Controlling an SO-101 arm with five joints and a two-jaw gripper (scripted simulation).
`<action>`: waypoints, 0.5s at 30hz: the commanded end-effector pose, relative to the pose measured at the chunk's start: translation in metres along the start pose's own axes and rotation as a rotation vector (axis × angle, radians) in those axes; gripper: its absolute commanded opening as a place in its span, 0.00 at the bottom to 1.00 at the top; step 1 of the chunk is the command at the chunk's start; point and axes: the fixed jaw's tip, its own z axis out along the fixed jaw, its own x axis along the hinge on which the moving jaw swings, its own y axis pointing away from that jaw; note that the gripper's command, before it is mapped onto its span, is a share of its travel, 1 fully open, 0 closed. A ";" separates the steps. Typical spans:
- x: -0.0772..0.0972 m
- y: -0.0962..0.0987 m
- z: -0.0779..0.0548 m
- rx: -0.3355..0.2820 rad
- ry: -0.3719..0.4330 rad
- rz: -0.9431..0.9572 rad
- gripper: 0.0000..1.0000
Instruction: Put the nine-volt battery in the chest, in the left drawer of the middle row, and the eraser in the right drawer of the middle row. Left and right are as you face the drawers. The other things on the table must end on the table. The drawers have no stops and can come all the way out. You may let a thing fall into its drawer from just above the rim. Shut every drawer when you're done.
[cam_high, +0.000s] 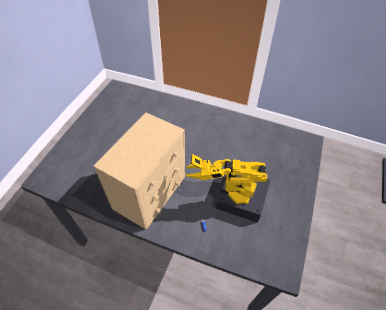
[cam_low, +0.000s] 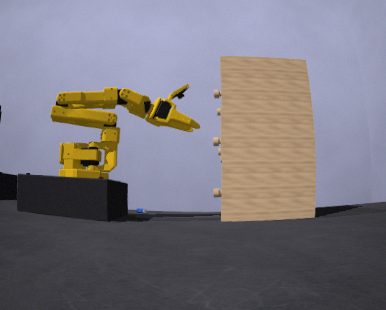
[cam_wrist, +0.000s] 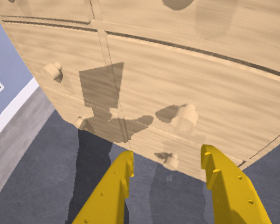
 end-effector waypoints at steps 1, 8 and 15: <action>0.011 -0.004 0.008 0.019 0.041 0.012 0.21; 0.011 -0.004 0.008 0.019 0.041 0.012 0.21; 0.009 -0.004 0.009 0.019 0.026 0.012 0.21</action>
